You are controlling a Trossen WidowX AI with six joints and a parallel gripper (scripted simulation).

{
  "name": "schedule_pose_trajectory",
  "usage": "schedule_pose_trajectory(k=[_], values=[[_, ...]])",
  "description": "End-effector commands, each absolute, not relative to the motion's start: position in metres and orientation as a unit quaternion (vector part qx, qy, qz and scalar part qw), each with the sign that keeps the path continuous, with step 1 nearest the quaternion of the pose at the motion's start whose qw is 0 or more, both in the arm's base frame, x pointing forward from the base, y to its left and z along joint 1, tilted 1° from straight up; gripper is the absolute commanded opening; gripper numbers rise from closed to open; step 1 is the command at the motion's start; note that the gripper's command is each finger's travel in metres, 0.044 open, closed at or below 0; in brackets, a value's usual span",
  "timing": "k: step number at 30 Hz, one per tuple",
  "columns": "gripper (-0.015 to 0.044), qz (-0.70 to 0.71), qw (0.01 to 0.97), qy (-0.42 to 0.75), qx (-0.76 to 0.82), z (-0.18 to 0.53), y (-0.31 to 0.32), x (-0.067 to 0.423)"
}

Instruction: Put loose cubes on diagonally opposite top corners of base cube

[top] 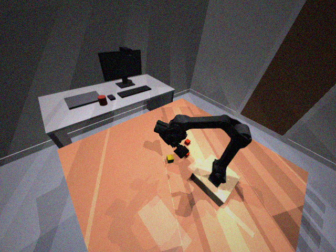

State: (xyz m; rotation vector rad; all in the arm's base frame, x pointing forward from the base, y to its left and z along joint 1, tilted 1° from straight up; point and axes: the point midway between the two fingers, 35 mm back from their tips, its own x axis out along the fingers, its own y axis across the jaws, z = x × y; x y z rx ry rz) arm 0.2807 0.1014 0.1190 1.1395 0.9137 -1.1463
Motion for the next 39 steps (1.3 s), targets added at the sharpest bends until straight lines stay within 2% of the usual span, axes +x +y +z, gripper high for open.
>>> schedule_pose_trajectory(k=[1, 18, 25, 32, 39], values=[[0.0265, -0.494, 0.59, 0.429, 0.473, 0.114, 0.069, 0.279], [0.0265, -0.452, 0.556, 0.534, 0.448, 0.096, -0.031, 0.25], [0.0265, -0.449, 0.555, 0.537, 0.448, 0.094, -0.034, 0.249], [0.0265, -0.449, 0.555, 0.537, 0.448, 0.039, -0.035, 0.25], [0.0265, -0.449, 0.555, 0.537, 0.448, 0.033, -0.035, 0.25]])
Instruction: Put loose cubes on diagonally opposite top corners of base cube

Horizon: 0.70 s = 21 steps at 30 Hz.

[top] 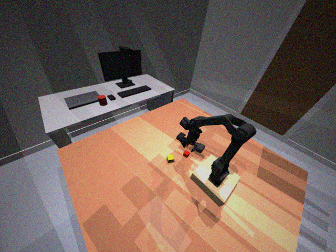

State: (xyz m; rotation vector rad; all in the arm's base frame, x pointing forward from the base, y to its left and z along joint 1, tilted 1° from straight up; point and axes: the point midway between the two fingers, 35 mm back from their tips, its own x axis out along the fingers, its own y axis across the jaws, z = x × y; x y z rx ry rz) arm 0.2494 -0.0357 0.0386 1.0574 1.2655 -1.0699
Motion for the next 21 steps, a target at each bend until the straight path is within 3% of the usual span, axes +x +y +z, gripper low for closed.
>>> schedule_pose_trajectory(k=[1, 21], values=[[0.0265, -0.449, 0.555, 0.537, 0.448, 0.03, -0.035, 0.25], [0.0265, -0.449, 0.555, 0.538, 0.448, 0.0, -0.036, 0.251]])
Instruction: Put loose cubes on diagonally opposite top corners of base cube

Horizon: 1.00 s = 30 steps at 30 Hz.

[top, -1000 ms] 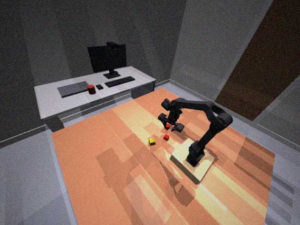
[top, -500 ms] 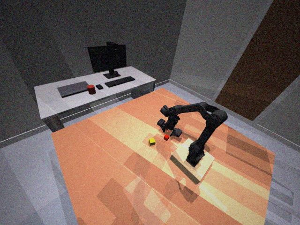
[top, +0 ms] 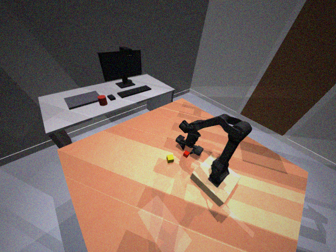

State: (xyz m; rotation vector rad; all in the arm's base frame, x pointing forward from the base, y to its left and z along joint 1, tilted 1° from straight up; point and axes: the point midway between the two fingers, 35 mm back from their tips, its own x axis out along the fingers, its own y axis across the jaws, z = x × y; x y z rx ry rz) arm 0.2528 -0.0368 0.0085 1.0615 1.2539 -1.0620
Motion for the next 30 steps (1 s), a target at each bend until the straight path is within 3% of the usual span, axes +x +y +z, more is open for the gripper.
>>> schedule_pose_trajectory(k=[1, 10, 16, 30], values=[[0.0265, -0.449, 0.555, 0.538, 0.448, -0.002, -0.036, 0.251], [0.0265, -0.449, 0.555, 0.538, 0.448, -0.014, -0.036, 0.25], [0.0107, -0.449, 0.555, 0.538, 0.448, -0.014, -0.036, 0.25], [0.0105, -0.449, 0.555, 0.537, 0.448, 0.013, -0.036, 0.255]])
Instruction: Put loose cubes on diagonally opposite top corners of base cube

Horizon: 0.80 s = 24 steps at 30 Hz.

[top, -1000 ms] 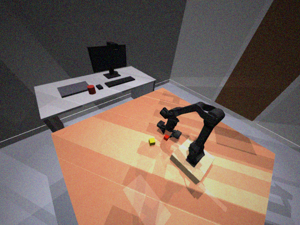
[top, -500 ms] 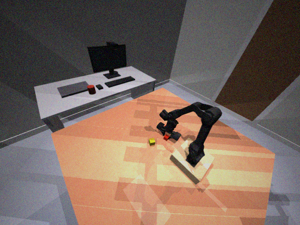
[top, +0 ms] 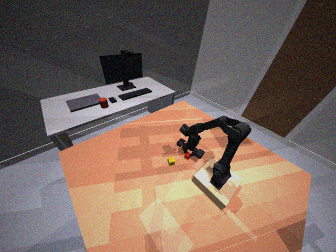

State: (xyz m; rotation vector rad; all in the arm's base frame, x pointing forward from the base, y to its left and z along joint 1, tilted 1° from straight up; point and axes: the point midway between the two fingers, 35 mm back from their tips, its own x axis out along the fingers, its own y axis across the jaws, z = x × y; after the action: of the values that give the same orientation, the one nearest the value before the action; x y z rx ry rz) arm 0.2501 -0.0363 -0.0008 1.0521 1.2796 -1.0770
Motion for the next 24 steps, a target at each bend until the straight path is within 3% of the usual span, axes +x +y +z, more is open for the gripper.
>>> schedule_pose_trajectory(k=[1, 24], values=[[0.0105, -0.449, 0.555, 0.537, 0.448, 0.016, -0.036, 0.256], [0.0105, -0.449, 0.555, 0.537, 0.449, 0.088, -0.034, 0.251]])
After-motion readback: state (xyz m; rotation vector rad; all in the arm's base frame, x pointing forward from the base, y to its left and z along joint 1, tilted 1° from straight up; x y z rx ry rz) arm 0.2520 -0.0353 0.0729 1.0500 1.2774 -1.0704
